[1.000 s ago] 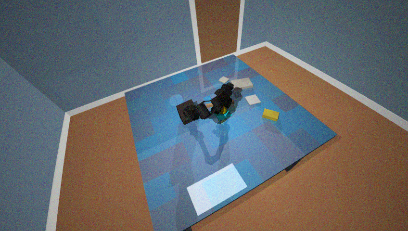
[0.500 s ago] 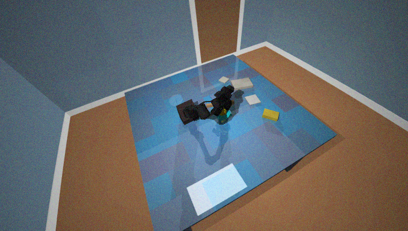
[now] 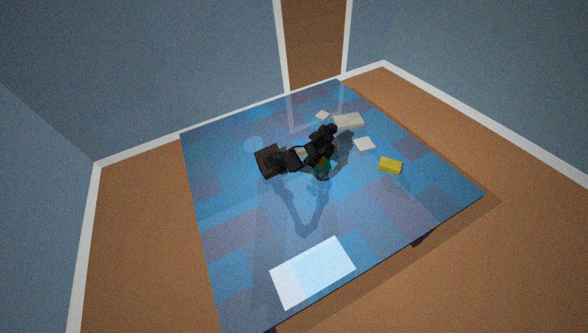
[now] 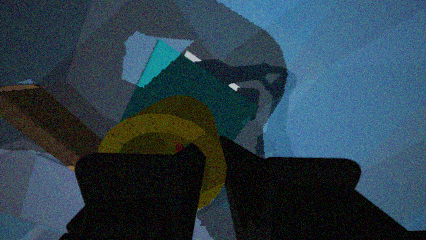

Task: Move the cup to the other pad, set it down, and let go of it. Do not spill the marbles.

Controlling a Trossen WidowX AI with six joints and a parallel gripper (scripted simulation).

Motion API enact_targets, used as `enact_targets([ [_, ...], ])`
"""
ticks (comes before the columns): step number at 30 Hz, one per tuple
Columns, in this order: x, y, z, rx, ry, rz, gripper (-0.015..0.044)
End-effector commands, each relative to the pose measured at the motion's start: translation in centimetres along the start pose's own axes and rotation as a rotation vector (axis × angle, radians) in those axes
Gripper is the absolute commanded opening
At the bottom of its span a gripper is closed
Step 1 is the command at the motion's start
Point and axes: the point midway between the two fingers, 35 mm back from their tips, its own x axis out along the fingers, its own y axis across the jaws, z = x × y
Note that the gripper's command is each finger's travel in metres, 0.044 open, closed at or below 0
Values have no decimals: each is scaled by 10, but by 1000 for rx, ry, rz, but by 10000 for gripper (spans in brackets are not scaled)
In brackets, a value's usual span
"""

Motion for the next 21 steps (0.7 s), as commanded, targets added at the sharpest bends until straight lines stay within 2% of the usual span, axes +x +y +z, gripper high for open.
enact_targets([
  [1, 0, 0, 0, 1, 0, 0, 105],
  [3, 0, 0, 0, 1, 0, 0, 147],
  [21, -14, 1, 0, 0, 1, 1, 147],
])
